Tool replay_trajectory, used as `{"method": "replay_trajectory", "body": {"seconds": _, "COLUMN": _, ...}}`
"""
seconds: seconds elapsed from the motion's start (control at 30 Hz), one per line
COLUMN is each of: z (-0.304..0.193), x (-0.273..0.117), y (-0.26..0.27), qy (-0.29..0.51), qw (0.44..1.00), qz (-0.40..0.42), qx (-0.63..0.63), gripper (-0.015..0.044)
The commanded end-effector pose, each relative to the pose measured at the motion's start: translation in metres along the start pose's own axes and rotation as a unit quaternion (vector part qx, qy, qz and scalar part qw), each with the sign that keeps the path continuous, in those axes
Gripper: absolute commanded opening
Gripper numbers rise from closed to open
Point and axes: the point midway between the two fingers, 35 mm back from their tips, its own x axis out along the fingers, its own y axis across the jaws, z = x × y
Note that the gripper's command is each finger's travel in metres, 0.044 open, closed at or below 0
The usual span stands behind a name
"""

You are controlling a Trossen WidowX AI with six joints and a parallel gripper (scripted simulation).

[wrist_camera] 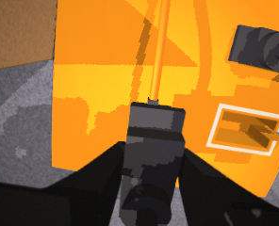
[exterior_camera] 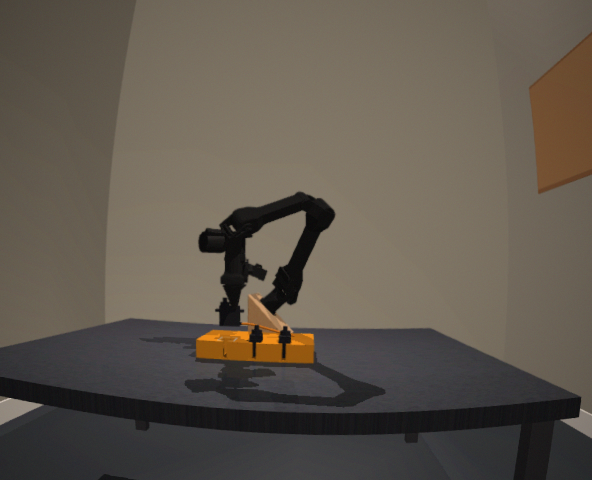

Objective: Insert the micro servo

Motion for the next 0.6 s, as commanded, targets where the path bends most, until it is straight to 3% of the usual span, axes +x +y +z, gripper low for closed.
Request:
{"method": "replay_trajectory", "body": {"seconds": 0.0, "z": -0.0040, "x": -0.0034, "y": -0.0022, "qy": 0.007, "qw": 1.000, "qz": -0.004, "qx": 0.010, "gripper": 0.0000}}
{"method": "replay_trajectory", "body": {"seconds": 0.57, "z": -0.0041, "x": -0.0035, "y": -0.0022, "qy": 0.006, "qw": 0.958, "qz": -0.005, "qx": 0.287, "gripper": 0.0000}}
